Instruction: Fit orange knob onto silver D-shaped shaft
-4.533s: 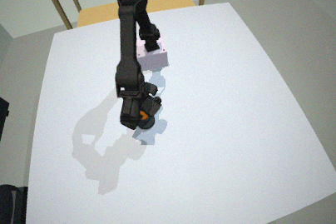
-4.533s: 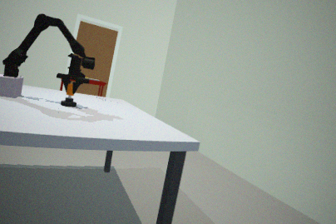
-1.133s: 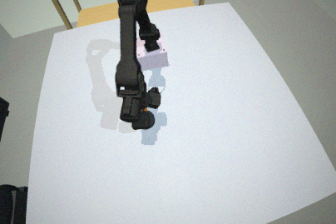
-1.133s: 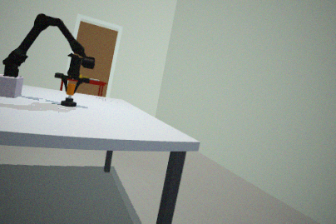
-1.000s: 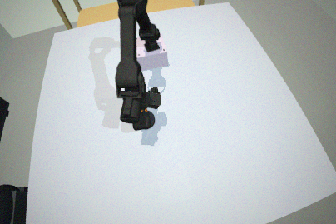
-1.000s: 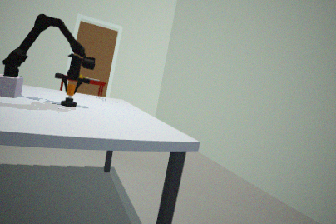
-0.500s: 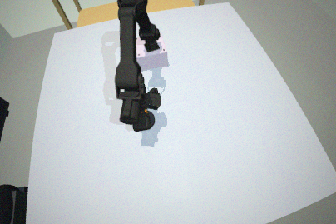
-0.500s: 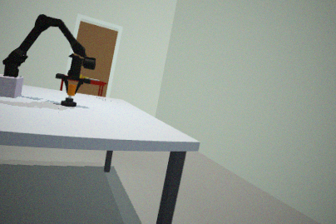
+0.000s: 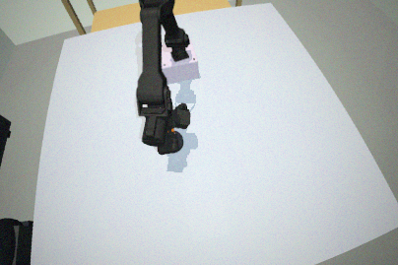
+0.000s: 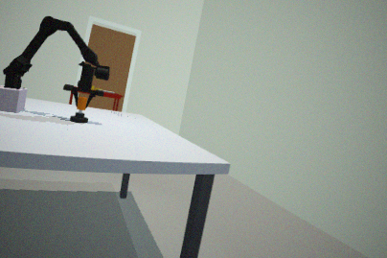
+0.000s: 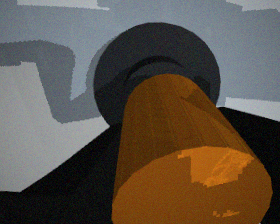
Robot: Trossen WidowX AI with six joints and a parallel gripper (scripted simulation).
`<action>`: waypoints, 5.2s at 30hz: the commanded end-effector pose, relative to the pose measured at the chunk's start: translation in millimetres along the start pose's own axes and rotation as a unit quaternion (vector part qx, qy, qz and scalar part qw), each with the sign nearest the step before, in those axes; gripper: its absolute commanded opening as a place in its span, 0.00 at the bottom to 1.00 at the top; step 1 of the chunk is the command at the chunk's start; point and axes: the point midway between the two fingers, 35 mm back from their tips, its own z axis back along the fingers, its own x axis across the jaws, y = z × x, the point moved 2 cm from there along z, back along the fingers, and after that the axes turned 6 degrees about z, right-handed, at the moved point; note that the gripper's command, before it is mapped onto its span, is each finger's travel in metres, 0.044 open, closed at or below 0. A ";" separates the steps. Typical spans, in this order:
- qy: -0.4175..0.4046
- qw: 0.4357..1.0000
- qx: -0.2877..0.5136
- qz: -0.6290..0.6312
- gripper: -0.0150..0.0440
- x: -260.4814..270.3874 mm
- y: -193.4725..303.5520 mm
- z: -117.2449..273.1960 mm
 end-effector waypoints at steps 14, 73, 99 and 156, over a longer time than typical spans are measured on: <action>0.000 0.994 0.002 0.107 0.25 0.0 0.3 0.8; 0.000 0.978 0.002 0.211 0.25 -2.0 1.0 -1.3; -0.001 0.950 0.002 0.312 0.25 4.7 -1.8 2.2; -0.001 0.912 0.002 0.409 0.25 5.0 -2.3 1.7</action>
